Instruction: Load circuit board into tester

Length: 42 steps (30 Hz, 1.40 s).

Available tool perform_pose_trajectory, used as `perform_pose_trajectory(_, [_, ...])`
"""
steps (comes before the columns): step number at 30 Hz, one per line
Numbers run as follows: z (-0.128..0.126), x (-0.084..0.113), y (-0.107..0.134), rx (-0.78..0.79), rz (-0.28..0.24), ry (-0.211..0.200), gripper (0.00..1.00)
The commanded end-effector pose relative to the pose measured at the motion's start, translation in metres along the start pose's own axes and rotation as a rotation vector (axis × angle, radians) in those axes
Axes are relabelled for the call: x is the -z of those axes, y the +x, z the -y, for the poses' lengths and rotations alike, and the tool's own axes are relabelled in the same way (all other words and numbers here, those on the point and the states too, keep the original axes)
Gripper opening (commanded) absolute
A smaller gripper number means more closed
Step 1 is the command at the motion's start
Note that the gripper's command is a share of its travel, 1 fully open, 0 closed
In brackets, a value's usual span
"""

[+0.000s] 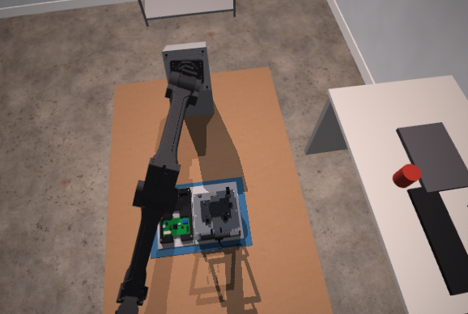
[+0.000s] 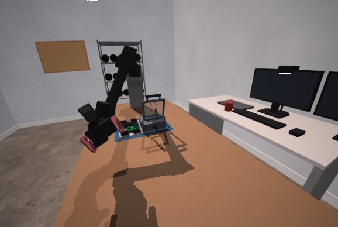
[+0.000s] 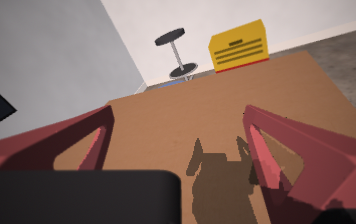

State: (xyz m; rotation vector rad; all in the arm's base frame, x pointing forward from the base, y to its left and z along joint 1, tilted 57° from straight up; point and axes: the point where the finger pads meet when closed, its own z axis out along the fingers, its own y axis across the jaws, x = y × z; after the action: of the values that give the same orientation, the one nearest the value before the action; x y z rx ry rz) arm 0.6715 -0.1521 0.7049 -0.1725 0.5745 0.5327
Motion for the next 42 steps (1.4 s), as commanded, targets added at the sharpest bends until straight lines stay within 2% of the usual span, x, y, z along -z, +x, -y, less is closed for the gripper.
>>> perform_pose_trajectory(1, [-0.0133, -0.0151, -0.0543, 0.090, 0.028, -0.015, 1.00])
perform_pose_trajectory(11, [-0.0098, -0.0126, -0.0540, 0.136, -0.008, 0.020, 1.00])
perform_pose_trajectory(42, [-0.0103, -0.0133, -0.0554, 0.142, -0.008, 0.021, 1.00])
